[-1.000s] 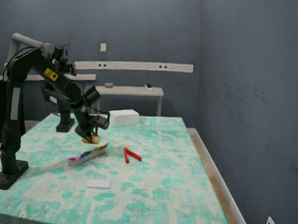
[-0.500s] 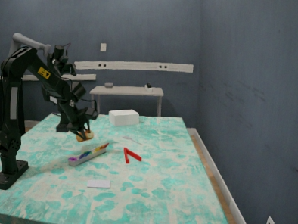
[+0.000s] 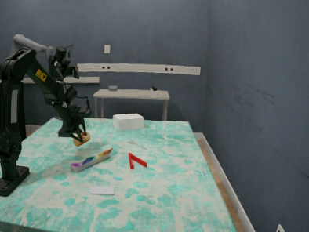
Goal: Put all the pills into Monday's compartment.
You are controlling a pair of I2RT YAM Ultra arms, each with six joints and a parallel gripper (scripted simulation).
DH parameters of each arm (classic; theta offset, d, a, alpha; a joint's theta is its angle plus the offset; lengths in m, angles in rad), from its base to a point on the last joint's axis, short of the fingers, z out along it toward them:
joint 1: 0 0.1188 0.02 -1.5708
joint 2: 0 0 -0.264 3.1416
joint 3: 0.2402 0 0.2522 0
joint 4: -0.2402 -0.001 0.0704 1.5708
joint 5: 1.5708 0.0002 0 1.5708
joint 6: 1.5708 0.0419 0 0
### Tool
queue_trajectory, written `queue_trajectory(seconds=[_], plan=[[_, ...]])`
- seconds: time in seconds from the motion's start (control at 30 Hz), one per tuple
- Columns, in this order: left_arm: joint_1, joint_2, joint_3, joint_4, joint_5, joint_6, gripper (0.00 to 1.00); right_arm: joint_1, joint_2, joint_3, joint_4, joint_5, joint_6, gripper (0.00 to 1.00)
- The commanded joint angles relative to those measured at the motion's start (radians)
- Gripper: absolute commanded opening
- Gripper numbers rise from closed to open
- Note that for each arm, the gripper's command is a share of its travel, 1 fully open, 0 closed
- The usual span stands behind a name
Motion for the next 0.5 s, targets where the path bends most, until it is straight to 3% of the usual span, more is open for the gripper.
queue_trajectory(seconds=[0.0, 0.47], plan=[[0.003, 0.023, 0.008, 0.013, 0.001, 0.006, 1.0, -0.002, -0.006, 0.025, -0.017, 0.05, 0.016, 0.36], [0.003, 0.023, 0.008, 0.013, 0.001, 0.006, 1.0, -0.002, -0.005, 0.015, -0.006, 0.051, 0.009, 0.36]])
